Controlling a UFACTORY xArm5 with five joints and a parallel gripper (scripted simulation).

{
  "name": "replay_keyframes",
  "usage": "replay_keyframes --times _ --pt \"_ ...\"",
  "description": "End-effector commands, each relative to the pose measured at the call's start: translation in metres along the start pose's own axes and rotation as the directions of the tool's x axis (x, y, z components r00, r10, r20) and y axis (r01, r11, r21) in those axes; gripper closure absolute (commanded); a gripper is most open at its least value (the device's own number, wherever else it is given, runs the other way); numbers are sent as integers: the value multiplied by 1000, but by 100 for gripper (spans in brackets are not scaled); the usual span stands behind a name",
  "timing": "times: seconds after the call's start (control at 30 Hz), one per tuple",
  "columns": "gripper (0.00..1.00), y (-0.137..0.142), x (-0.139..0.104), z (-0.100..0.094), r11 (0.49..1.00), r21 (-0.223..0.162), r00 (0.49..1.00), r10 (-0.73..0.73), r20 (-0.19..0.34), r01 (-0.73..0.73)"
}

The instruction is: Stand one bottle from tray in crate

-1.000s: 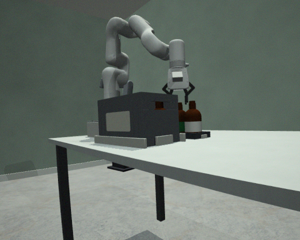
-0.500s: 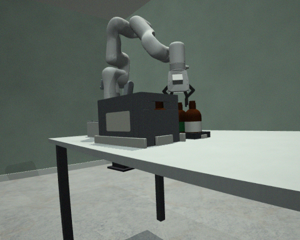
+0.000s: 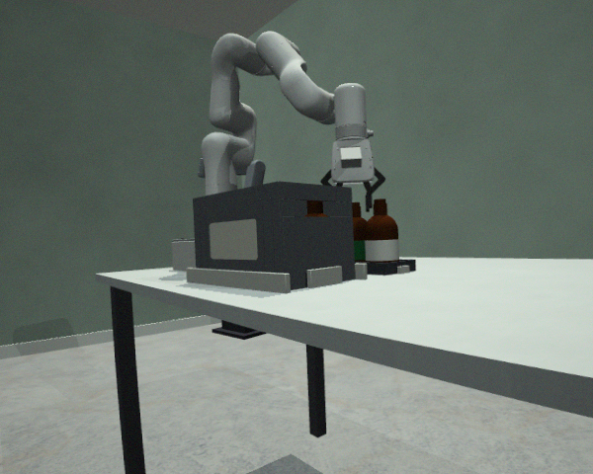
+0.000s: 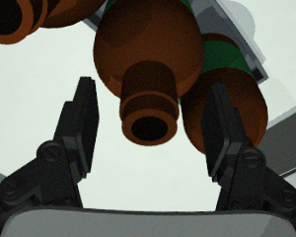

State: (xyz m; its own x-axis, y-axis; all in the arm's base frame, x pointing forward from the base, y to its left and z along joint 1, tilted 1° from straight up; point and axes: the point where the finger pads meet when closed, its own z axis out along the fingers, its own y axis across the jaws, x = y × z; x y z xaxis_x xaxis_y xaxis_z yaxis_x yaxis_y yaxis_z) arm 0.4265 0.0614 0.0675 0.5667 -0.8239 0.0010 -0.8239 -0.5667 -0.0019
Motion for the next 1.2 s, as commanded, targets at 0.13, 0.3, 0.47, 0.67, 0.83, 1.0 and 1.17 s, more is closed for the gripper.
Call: replay_keyframes --times 0.13,0.3,0.47,0.67,0.83,1.0,1.17 --pt "35 -1 1 -1 1000 3 1000 0 -2 0" --pt "100 -1 1 -1 1000 3 1000 0 -2 0" --pt "100 -1 1 -1 1000 3 1000 0 -2 0" --pt "100 -1 1 -1 1000 3 1000 0 -2 0" --pt "100 -1 1 -1 1000 3 1000 0 -2 0" --pt "100 -1 1 -1 1000 3 1000 0 -2 0" --pt "100 -1 1 -1 1000 3 1000 0 -2 0"
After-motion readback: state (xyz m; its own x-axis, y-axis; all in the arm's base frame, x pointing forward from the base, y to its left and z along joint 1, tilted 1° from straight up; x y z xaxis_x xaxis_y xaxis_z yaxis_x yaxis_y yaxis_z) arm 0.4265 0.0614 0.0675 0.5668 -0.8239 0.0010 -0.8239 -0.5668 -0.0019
